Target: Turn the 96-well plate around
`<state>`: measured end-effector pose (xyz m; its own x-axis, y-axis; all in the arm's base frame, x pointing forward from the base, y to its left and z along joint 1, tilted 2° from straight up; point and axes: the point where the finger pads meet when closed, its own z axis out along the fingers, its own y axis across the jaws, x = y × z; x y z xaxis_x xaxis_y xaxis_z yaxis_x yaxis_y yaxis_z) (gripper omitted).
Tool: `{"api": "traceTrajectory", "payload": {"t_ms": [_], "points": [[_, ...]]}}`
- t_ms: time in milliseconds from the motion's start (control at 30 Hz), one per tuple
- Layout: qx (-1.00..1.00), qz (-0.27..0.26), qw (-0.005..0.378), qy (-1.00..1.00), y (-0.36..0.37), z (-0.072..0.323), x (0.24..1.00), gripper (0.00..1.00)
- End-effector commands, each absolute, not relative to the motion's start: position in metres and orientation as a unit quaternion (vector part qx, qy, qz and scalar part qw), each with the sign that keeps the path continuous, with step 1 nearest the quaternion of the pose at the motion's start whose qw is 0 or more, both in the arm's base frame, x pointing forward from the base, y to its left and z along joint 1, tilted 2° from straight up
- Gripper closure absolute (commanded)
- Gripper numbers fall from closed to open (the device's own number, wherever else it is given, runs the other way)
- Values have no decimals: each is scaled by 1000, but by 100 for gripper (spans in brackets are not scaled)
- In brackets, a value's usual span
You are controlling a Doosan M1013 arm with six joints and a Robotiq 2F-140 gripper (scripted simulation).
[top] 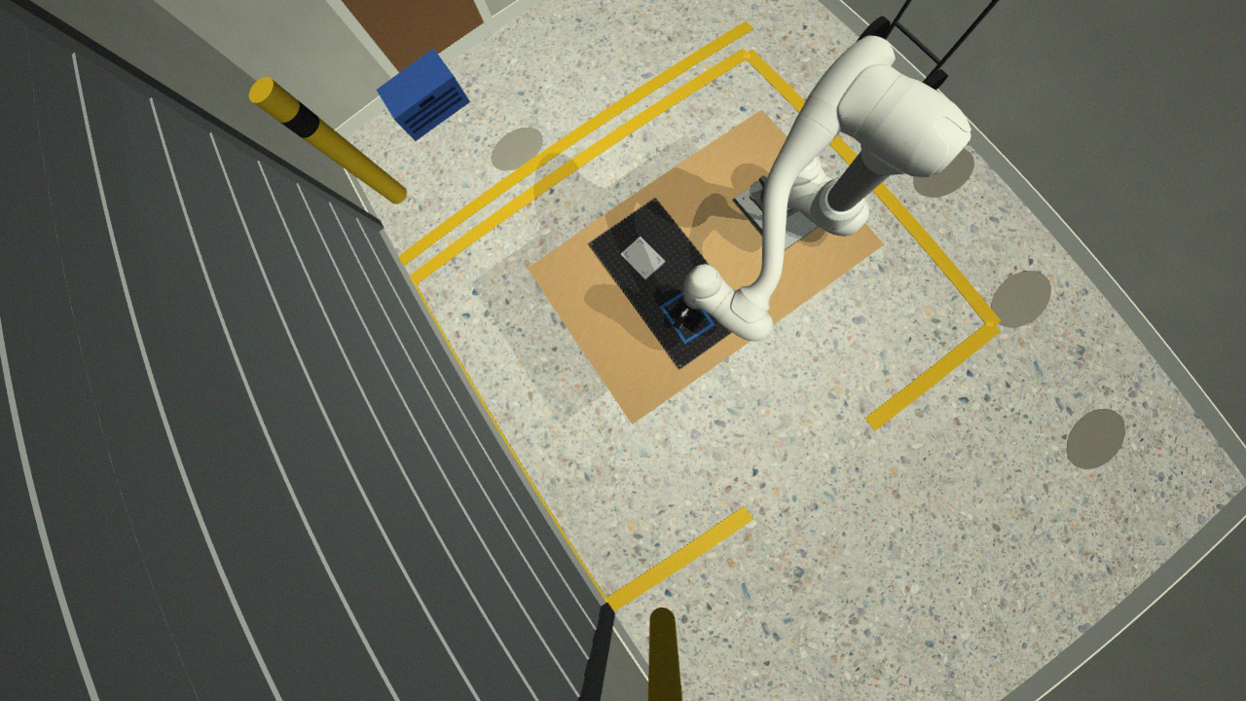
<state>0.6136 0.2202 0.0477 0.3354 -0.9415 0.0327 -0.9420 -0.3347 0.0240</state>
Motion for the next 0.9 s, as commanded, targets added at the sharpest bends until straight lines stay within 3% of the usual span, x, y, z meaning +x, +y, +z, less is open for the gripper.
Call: {"api": "traceTrajectory", "payload": {"t_ms": [0, 433, 867], "points": [[817, 6, 19, -576, 221, 54, 614, 0], [817, 6, 19, -576, 221, 57, 614, 0], [908, 3, 20, -418, 221, 57, 614, 0]]}}
